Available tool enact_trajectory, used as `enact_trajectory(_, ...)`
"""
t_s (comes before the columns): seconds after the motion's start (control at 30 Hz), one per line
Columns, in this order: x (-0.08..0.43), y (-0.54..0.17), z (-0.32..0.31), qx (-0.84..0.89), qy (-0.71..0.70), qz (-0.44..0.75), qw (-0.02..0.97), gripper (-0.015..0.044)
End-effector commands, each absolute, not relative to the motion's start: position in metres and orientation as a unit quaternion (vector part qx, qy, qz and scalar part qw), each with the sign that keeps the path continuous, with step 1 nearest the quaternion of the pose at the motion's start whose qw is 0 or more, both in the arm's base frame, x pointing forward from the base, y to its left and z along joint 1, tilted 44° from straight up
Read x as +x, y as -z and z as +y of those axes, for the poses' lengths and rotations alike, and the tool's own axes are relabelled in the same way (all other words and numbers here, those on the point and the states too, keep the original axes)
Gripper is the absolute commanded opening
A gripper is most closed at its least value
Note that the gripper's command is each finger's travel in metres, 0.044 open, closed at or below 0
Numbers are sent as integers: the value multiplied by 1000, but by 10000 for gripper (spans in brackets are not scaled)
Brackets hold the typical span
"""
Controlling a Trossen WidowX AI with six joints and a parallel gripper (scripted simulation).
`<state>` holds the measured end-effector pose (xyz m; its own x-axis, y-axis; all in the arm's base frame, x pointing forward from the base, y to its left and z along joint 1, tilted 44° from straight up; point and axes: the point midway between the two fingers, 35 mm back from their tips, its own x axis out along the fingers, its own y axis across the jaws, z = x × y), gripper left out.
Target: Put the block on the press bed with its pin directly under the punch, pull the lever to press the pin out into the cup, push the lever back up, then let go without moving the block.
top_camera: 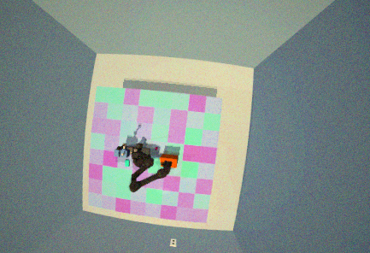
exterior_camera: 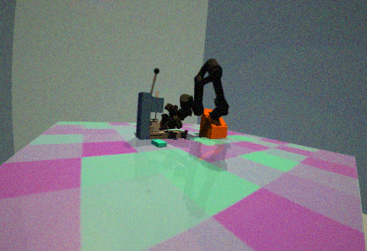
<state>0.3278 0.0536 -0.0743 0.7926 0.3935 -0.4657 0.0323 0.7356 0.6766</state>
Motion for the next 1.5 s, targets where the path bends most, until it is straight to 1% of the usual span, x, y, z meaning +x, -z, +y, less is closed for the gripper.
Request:
enact_trajectory(0.0,330,70,55,350,-108,300,881,300)
enact_trajectory(1.47,330,70,55,350,-108,300,881,300)
